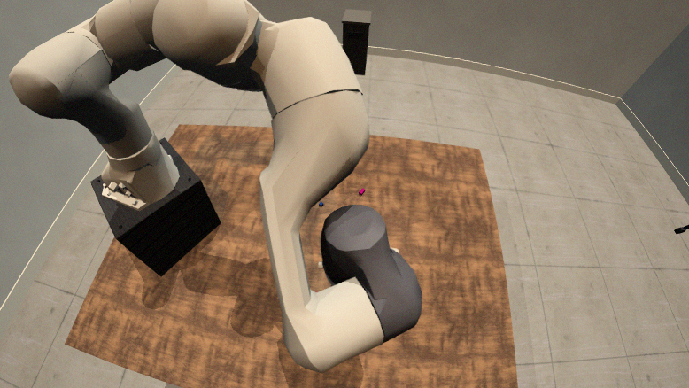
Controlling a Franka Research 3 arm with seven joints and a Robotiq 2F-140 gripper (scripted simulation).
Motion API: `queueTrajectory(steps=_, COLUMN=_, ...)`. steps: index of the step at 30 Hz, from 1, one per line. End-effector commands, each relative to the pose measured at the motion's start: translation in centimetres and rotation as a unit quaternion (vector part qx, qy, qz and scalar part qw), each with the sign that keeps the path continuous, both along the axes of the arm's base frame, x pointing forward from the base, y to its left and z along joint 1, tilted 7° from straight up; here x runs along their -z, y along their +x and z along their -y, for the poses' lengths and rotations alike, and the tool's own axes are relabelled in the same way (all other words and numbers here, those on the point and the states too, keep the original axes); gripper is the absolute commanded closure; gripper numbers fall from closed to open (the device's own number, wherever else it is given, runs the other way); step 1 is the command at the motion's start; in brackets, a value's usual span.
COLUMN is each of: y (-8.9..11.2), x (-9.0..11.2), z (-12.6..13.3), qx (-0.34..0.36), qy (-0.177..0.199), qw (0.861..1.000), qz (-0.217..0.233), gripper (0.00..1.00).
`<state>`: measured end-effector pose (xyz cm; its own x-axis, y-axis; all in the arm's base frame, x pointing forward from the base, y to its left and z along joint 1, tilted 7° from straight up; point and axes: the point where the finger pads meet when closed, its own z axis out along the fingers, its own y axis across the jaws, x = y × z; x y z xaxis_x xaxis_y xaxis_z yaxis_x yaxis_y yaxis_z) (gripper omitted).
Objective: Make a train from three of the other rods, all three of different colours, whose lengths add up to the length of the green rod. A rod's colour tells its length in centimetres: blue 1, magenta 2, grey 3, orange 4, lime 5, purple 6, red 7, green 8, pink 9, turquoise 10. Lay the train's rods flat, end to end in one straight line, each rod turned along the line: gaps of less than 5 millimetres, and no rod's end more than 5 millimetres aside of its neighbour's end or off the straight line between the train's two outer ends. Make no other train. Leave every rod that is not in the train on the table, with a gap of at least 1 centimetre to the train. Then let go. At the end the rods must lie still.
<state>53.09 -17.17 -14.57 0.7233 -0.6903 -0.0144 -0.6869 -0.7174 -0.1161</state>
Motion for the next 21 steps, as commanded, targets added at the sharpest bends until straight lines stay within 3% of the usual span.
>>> queueTrajectory(steps=1, y=0.12, x=-0.05, z=-0.1, qx=0.003, qy=0.0, qw=1.0, qz=0.001, gripper=0.85)
queueTrajectory(steps=21, y=0.14, x=0.23, z=-0.12, qx=0.003, qy=0.0, qw=1.0, qz=0.001, gripper=0.85)
